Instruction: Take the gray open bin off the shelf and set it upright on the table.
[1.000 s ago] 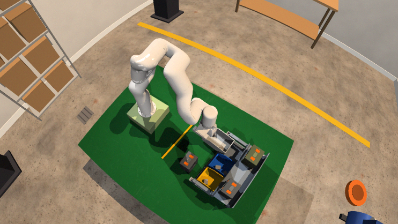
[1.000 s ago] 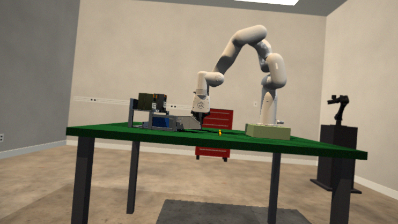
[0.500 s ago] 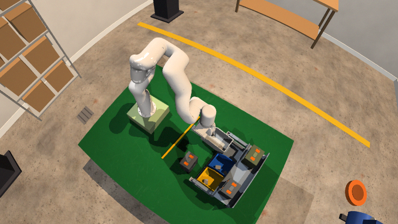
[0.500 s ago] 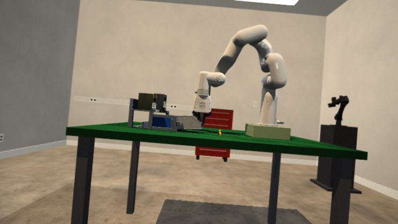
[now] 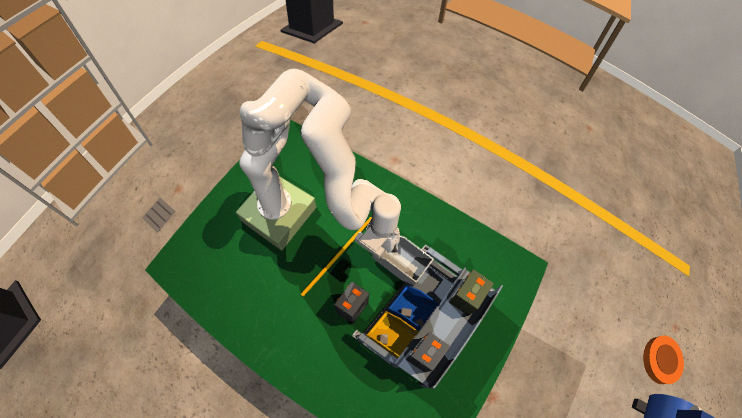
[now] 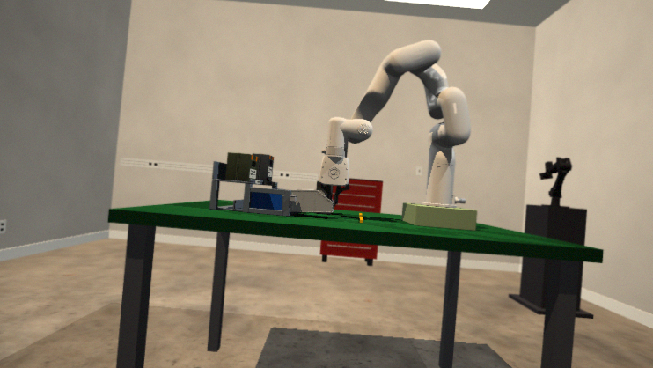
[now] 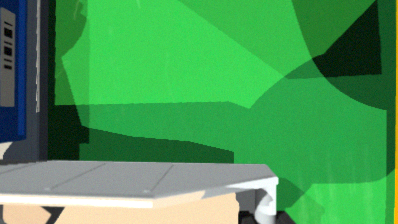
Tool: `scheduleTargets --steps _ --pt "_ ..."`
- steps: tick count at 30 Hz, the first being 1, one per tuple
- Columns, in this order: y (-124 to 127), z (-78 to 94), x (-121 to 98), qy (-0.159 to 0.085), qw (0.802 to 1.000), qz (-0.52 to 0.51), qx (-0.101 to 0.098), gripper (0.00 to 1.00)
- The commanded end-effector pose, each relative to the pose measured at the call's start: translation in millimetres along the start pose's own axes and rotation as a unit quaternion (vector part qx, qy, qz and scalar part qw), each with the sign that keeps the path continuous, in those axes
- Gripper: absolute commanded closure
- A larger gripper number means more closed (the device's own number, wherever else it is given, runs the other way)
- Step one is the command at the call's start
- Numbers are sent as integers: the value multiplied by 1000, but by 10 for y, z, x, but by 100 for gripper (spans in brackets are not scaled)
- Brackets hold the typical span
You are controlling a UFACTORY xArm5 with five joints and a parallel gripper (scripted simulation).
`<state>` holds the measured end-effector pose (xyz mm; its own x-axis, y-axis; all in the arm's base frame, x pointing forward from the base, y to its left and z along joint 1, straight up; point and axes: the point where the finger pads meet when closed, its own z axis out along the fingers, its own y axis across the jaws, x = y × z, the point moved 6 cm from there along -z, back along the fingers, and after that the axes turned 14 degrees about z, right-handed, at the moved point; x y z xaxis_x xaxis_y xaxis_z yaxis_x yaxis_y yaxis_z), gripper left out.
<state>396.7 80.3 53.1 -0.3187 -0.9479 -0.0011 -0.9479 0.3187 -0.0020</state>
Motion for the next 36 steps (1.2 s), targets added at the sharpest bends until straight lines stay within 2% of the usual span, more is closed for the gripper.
scheduleTargets --steps 1,21,36 --pt "9 -10 3 -4 1000 0 0 100" --pt "102 -9 26 -4 1000 0 0 100" --pt "97 71 24 -3 1000 0 0 100"
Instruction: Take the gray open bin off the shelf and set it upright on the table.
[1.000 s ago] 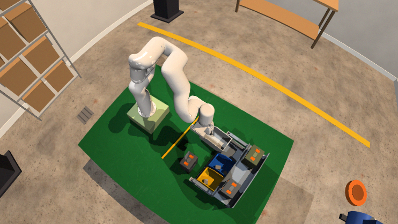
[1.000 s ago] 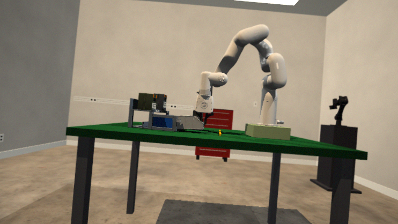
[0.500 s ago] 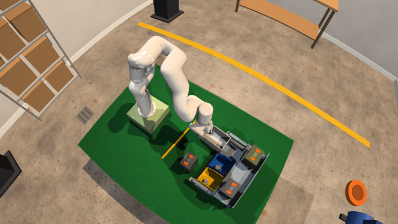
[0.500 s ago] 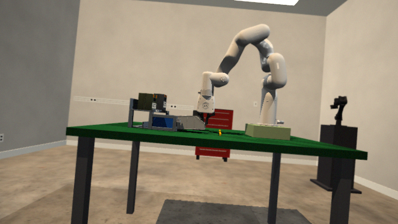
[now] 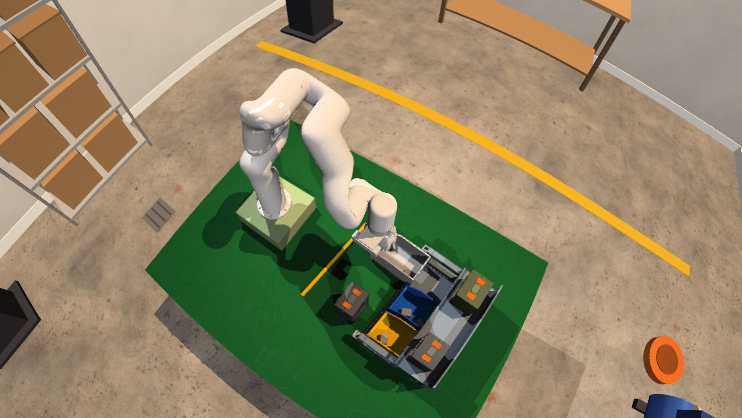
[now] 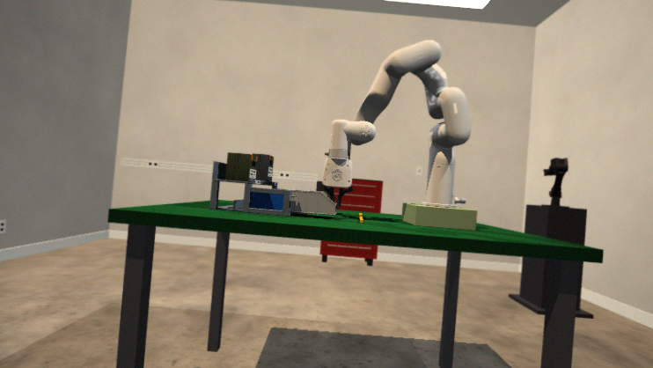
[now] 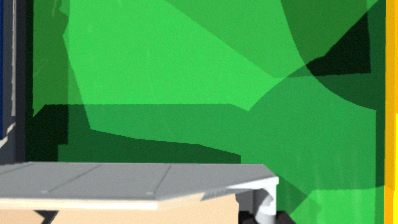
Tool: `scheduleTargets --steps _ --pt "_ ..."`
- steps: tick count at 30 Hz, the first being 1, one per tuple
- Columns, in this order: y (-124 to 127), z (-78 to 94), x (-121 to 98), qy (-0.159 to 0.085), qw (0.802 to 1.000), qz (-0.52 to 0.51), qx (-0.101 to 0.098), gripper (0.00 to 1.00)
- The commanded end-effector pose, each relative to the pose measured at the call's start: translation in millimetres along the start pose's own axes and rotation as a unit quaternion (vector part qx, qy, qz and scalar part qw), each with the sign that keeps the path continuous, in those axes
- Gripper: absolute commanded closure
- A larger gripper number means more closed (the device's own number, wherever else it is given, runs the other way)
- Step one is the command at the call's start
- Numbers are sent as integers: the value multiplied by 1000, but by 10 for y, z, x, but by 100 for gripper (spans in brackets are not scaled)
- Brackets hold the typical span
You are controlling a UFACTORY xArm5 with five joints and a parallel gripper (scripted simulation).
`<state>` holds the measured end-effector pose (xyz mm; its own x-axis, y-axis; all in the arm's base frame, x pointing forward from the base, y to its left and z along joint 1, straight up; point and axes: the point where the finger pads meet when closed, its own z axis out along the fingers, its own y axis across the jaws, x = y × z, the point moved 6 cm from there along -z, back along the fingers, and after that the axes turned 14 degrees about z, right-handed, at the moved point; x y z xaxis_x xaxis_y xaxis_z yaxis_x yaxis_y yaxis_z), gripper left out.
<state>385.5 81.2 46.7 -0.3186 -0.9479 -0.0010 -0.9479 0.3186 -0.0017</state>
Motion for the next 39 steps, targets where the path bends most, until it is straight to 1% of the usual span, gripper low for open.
scheduleTargets --steps 1,29,39 --pt "-12 7 -3 -4 1000 0 0 100" --pt "-12 128 -4 -4 1000 0 0 100" --pt "-12 130 -4 -4 1000 0 0 100"
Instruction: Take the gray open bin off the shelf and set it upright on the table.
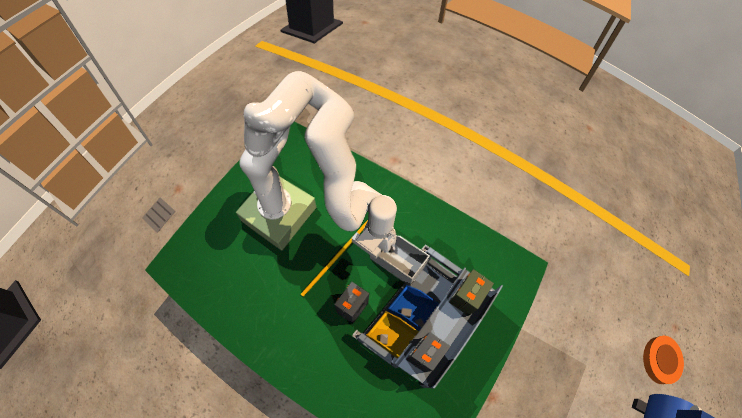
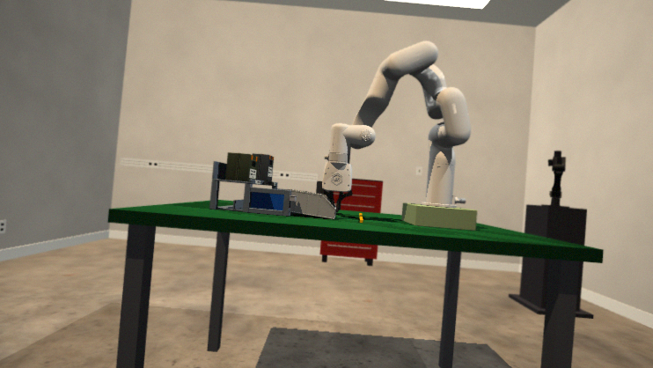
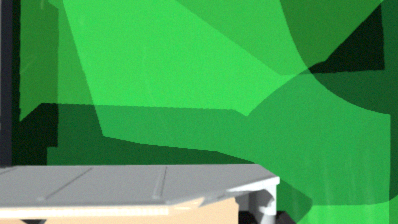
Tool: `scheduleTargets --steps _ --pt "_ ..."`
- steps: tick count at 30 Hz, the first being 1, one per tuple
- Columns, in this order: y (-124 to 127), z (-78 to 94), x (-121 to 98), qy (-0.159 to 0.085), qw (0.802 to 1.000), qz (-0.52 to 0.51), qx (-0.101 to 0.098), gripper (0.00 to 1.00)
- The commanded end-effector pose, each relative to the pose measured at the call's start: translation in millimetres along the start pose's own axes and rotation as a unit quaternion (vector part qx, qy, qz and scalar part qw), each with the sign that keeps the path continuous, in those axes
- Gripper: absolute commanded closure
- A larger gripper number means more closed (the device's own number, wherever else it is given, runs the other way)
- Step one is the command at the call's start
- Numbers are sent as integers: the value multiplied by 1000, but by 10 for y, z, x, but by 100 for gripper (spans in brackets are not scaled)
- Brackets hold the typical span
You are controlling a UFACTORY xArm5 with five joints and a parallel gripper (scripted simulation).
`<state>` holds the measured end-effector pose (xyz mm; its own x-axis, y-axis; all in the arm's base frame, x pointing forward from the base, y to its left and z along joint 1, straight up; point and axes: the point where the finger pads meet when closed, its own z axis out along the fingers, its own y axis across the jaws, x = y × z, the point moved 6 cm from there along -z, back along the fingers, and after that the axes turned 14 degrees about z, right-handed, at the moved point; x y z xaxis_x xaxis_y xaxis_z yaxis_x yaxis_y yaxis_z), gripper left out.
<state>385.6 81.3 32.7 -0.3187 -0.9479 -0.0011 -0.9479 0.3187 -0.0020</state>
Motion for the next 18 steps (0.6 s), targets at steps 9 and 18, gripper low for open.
scheduleTargets --steps 9,18 --pt "-12 -9 -3 -4 1000 0 0 100" --pt "-10 -9 -6 -1 1000 0 1 0"
